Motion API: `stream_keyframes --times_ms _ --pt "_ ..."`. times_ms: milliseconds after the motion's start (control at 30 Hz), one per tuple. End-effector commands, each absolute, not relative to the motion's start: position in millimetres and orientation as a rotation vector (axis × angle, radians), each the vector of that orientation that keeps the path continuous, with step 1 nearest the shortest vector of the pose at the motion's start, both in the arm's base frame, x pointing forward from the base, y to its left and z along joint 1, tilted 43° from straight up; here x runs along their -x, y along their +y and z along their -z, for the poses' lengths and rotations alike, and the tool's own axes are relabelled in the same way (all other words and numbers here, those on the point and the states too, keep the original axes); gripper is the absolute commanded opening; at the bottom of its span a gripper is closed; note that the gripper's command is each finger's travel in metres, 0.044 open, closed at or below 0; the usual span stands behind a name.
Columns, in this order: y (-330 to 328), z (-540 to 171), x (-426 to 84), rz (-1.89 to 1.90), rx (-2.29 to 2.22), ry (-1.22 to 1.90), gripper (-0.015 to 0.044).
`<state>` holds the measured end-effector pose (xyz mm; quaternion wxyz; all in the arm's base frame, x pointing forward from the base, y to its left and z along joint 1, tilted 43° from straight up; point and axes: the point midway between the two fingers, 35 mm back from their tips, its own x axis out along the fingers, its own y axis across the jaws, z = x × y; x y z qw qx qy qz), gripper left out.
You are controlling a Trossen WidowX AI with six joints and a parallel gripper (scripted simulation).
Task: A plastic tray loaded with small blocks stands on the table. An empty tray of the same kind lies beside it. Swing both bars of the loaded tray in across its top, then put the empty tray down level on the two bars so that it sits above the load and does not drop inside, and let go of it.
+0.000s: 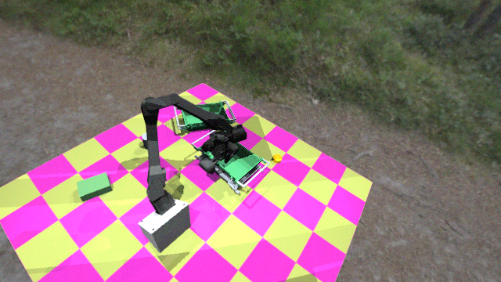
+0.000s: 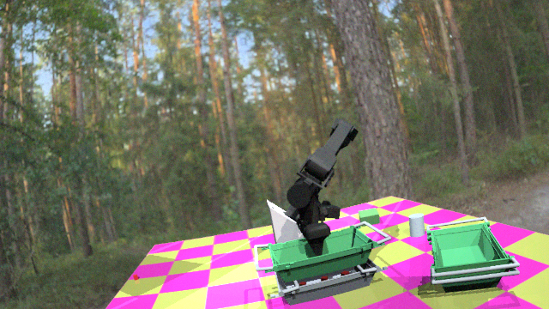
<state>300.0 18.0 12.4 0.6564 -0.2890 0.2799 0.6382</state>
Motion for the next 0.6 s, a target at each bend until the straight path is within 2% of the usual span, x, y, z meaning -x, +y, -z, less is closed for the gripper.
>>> stream_keyframes --times_ms 0,567 --pt "14 -16 -301 -1.447 0.657 0.635 0.0440" --pt "-56 -92 -297 -1.448 0.654 0.643 0.0440"
